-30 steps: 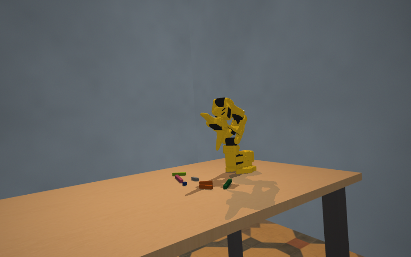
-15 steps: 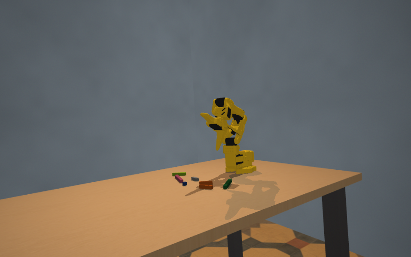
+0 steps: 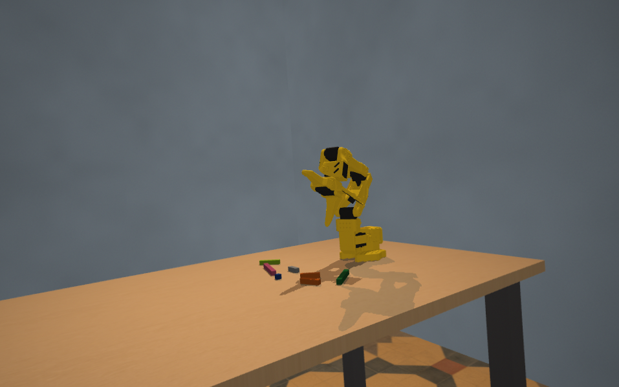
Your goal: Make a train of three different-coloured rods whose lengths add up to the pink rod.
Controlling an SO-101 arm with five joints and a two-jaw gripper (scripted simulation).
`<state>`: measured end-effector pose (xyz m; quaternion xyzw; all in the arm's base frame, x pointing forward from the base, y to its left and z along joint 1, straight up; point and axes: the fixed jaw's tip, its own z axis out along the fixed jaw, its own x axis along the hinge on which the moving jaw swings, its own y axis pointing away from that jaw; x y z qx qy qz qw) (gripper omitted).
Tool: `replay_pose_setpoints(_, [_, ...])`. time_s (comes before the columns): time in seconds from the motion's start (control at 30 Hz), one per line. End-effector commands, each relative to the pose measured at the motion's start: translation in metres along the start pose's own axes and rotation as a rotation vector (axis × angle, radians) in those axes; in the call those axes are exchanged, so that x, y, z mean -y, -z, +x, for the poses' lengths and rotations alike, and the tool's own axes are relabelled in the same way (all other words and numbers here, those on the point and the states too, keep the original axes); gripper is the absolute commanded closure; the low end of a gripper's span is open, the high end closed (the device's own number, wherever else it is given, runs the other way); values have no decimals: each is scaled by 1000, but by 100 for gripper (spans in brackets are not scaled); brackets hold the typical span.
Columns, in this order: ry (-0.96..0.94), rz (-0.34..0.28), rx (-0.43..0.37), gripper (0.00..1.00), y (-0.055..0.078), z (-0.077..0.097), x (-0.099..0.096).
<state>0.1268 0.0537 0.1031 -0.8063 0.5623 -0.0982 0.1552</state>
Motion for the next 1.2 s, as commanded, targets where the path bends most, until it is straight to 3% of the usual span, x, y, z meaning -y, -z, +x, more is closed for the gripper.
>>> replay_pose_setpoints(0.0, [12,39,7,0,4,-2,6])
replay_pose_setpoints(0.7, [183,-54,63,0,-2,-29,8])
replay_pose_setpoints(1.17, [194,-60,66,0,-2,-31,7])
